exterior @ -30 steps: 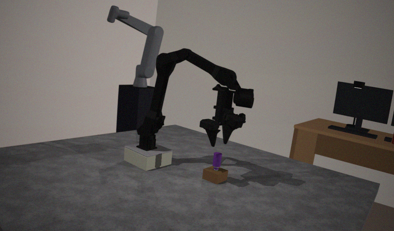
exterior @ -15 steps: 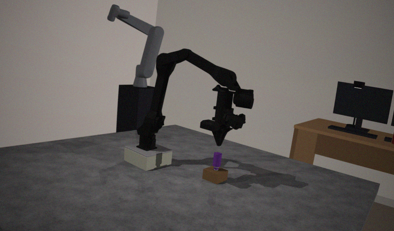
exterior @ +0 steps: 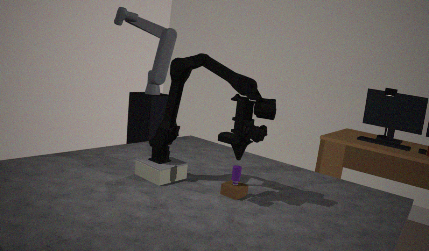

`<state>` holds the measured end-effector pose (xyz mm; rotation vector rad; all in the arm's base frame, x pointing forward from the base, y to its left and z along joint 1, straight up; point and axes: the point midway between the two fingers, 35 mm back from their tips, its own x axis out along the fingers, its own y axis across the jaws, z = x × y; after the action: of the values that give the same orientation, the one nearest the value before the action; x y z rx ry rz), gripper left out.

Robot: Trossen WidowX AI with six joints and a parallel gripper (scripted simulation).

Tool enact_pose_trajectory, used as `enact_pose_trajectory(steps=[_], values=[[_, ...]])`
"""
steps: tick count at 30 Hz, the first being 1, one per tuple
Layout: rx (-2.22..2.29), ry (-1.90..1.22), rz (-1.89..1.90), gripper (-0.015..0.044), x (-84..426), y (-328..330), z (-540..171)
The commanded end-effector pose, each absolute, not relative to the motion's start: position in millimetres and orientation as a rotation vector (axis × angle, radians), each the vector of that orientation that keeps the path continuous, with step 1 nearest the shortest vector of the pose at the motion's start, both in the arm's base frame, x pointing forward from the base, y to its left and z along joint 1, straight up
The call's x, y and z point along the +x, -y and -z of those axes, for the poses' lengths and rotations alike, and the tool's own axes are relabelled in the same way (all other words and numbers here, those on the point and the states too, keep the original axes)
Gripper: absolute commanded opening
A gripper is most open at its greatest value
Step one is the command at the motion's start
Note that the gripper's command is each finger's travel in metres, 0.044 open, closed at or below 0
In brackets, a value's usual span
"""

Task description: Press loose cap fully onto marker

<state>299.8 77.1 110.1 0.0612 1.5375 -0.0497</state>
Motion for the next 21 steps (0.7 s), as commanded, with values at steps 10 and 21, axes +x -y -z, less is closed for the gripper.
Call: enact_pose_trajectory(steps=[10, 21], values=[[0.057, -1.539, 0.048, 0.0, 300, -77, -92], [0.057, -1.539, 0.048, 0.0, 300, -77, -77]])
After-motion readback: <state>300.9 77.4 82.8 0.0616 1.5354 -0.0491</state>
